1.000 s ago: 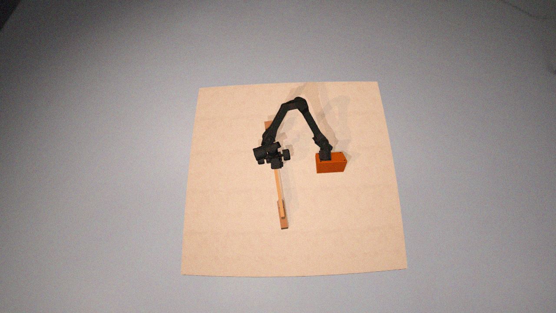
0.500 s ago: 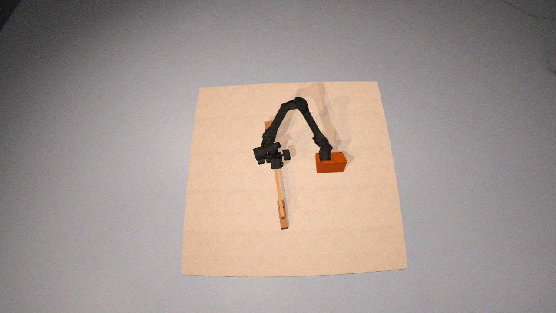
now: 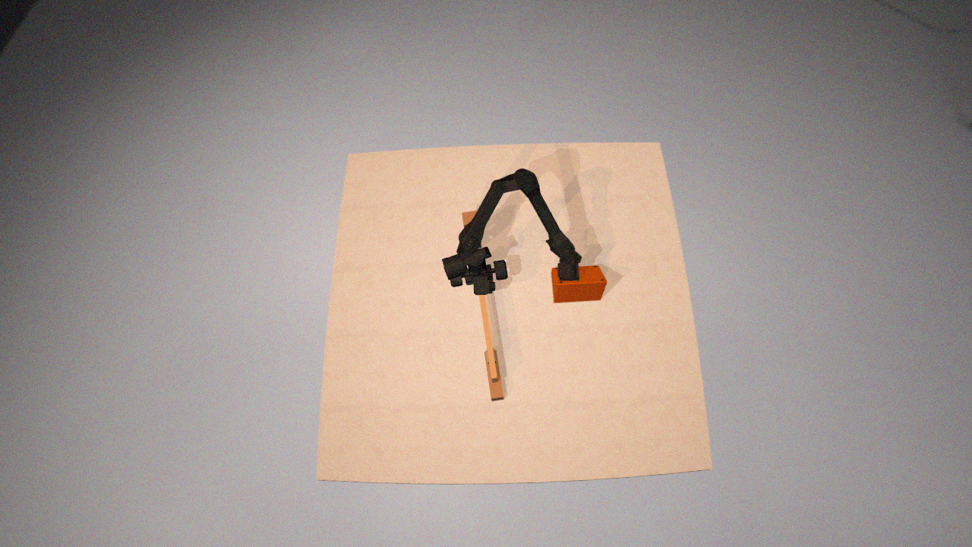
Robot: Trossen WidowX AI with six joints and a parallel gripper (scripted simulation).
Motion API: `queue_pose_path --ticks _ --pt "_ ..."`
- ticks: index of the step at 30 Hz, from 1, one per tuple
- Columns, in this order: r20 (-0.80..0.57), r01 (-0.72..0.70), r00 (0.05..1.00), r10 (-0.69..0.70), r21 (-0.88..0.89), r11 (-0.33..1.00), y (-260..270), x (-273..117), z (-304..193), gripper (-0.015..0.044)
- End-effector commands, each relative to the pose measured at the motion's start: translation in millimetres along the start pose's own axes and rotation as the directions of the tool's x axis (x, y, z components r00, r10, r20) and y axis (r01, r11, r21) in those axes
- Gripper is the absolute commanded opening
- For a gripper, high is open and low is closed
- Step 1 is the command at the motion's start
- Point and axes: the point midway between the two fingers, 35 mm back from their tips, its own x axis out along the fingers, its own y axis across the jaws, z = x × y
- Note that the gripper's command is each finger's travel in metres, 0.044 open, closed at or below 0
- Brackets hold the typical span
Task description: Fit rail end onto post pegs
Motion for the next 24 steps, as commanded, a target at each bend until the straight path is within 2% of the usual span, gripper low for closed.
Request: queue_pose_path --ticks 1,24 --pt "0.002 0.002 1.0 -0.002 -0.002 1.0 0.1 -1.1 -1.3 0.0" --pt "0.002 0.002 1.0 -0.002 -0.002 1.0 0.1 -1.8 -8.6 0.0"
